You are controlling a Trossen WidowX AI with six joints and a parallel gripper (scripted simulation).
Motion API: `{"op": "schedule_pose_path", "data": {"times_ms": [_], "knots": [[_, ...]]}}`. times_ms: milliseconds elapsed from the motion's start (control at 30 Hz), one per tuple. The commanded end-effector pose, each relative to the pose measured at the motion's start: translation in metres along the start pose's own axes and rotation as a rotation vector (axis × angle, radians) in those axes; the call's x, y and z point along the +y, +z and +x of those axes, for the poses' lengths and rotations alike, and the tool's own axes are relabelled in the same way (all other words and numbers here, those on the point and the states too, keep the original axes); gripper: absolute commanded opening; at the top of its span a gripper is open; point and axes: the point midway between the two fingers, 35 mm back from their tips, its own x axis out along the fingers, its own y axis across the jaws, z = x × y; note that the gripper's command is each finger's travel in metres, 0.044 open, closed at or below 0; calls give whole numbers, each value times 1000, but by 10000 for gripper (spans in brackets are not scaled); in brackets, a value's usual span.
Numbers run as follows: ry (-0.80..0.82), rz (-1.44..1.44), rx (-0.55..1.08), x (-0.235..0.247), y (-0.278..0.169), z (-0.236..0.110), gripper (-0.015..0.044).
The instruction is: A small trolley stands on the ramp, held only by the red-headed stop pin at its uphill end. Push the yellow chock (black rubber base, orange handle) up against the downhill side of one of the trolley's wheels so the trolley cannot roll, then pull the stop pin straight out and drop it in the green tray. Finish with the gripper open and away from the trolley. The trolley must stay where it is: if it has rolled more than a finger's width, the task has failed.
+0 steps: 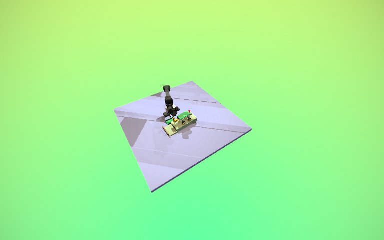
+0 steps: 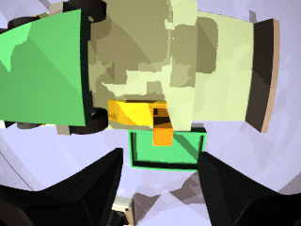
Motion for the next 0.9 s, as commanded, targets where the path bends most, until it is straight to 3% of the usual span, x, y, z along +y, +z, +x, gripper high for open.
{"op": "schedule_pose_path", "data": {"times_ms": [0, 867], "knots": [[2, 74, -58, 15, 11, -11, 190], [153, 1028, 28, 133, 32, -23, 190]]}}
